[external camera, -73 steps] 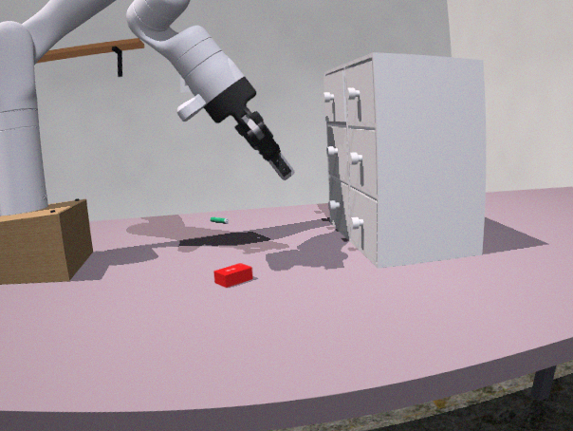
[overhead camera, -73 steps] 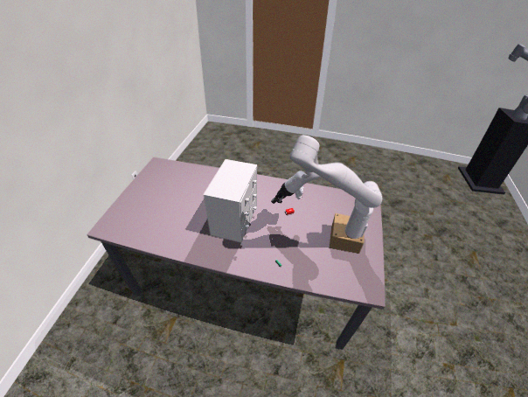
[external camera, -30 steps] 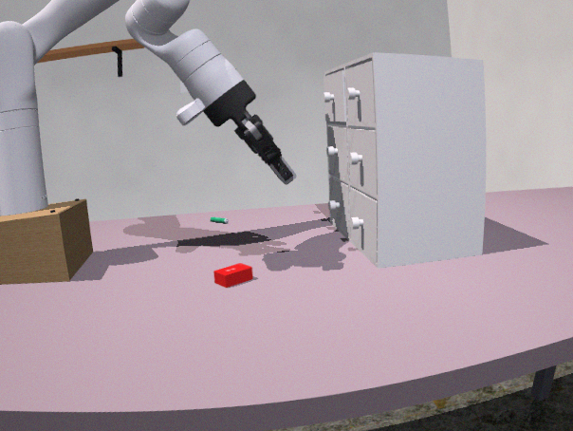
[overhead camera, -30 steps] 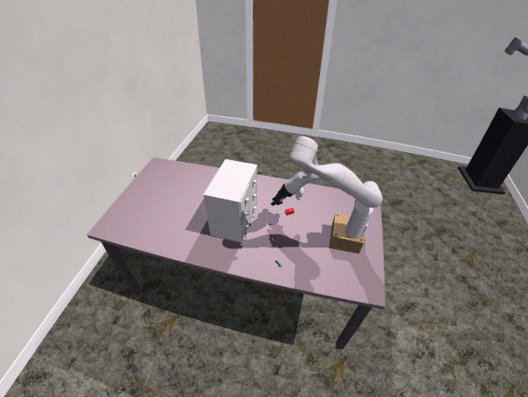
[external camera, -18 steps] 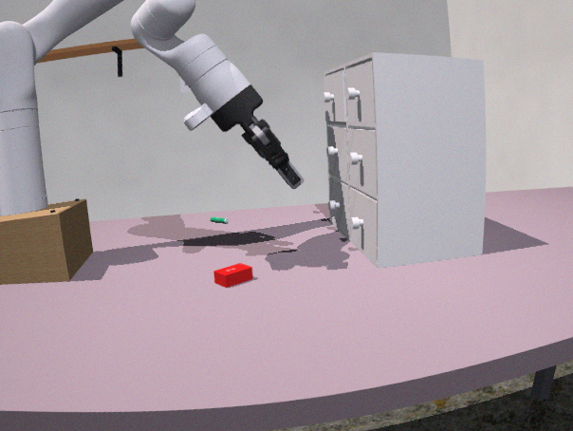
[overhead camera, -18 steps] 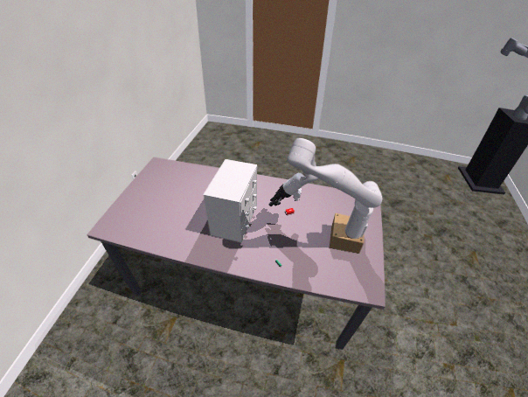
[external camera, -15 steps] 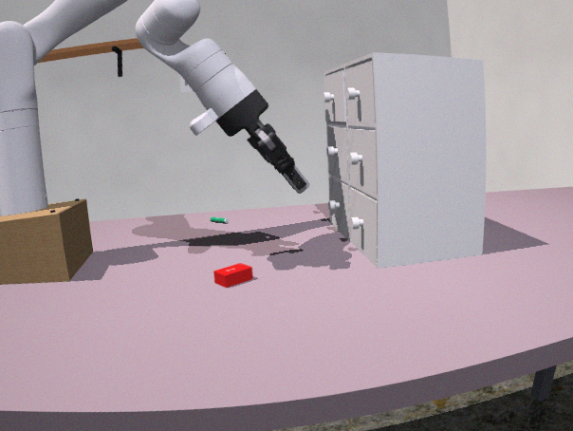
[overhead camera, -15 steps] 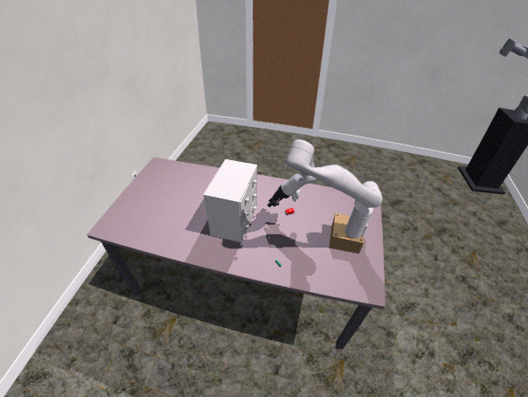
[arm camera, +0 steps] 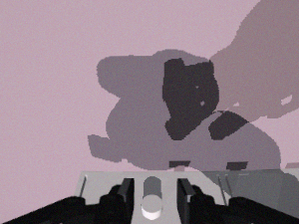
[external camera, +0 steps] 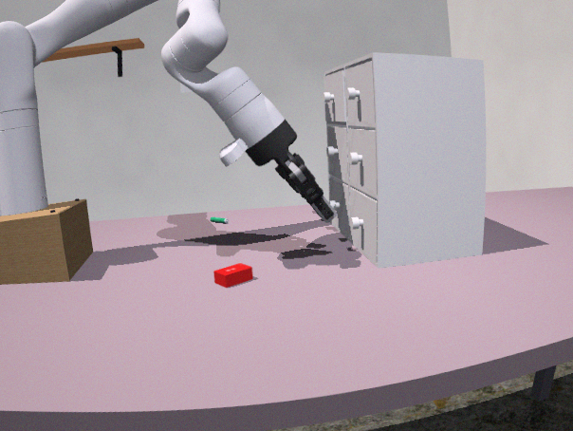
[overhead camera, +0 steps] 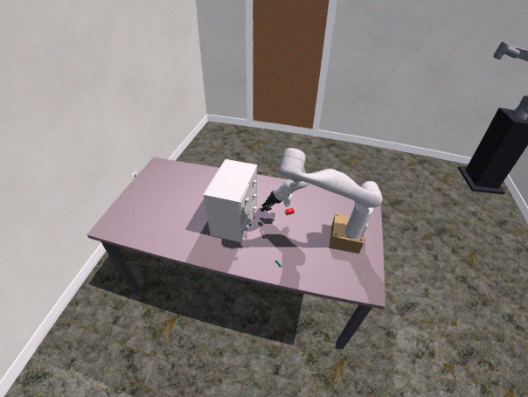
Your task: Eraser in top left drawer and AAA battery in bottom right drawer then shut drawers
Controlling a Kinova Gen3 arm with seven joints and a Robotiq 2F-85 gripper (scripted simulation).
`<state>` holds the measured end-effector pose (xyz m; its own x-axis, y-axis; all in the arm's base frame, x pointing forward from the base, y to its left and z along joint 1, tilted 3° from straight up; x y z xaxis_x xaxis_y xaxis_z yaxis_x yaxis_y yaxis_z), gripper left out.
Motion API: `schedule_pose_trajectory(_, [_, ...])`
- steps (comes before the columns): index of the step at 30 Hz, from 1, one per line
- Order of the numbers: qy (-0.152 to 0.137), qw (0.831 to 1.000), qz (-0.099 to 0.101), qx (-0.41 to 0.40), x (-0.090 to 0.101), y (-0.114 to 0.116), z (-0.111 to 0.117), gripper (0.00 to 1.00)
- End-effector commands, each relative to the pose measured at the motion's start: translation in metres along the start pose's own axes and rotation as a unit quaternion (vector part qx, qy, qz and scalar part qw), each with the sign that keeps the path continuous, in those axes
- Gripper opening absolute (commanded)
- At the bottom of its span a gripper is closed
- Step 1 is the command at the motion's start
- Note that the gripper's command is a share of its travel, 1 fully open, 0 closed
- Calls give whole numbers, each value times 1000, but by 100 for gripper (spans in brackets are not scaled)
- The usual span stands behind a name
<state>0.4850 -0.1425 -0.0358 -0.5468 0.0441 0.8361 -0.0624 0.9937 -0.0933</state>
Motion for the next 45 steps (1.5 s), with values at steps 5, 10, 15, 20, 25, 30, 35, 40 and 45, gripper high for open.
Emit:
schedule_pose_trajectory(5, [5, 1000, 0, 2, -16, -2, 4, 33])
schedule_pose_trajectory(10, [5, 1000, 0, 2, -16, -2, 4, 33])
schedule_pose_trajectory(15, [5, 1000, 0, 2, -16, -2, 4, 33])
schedule_pose_trajectory(20, [5, 1000, 0, 2, -16, -2, 4, 33])
schedule_pose_trajectory(25, [5, 1000, 0, 2, -16, -2, 4, 33])
schedule_pose_trajectory(30, [5, 1000, 0, 2, -16, -2, 4, 33])
schedule_pose_trajectory(35, [5, 1000, 0, 2, -16, -2, 4, 33])
schedule_pose_trajectory(40, [5, 1000, 0, 2, -16, -2, 3, 33])
schedule_pose_trajectory(45, [5, 1000, 0, 2, -16, -2, 3, 33])
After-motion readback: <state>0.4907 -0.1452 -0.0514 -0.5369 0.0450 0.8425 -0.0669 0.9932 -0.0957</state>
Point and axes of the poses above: the point where the finger pads meet when closed, its own x axis back along the fingers, its own y axis across the jaws, z = x × y, the point moved 1 cm from there along x, back along the fingers, and after that the axes turned 15 degrees about x, right-handed, at the moved point
